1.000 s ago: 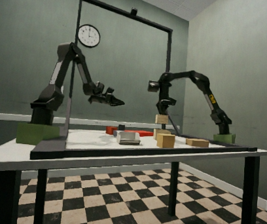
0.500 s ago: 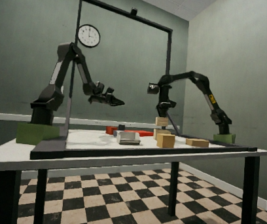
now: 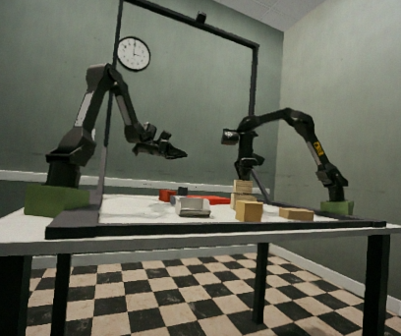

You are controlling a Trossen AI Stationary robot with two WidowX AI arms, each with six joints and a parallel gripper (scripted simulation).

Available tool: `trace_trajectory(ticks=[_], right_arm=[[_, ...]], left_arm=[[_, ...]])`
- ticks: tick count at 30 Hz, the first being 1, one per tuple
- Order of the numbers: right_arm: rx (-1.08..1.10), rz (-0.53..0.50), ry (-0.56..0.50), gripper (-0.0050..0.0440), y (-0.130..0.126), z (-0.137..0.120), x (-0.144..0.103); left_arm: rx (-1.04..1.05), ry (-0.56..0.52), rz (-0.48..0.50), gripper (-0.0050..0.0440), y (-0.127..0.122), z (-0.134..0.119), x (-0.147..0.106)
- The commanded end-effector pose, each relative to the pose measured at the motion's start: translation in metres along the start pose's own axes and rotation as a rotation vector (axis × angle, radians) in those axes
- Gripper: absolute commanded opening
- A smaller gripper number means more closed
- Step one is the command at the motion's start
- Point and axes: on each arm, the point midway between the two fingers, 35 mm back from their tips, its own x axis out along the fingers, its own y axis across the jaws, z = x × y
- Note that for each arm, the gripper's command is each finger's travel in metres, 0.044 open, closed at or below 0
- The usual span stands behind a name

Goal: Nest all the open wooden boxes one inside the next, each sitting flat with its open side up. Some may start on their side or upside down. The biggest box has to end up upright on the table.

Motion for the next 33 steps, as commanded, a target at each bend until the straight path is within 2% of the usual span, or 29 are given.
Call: trace_trajectory(ticks=[1,10,33], right_arm=[[0.015,0.003,-0.007,0.0400,0.000,0.006,-0.002],[0.015,0.003,-0.007,0.0400,0.000,0.006,-0.002],[0.015,0.003,-0.007,0.0400,0.000,0.006,-0.002]], left_arm=[[-0.001,0.010,-0.001,0.0279,0.001,-0.001,0.000],[0.001,0.025,-0.002,0.0279,0.002,-0.001,-0.003],[-0.001,0.010,-0.002,0.0279,0.001,-0.001,0.013]])
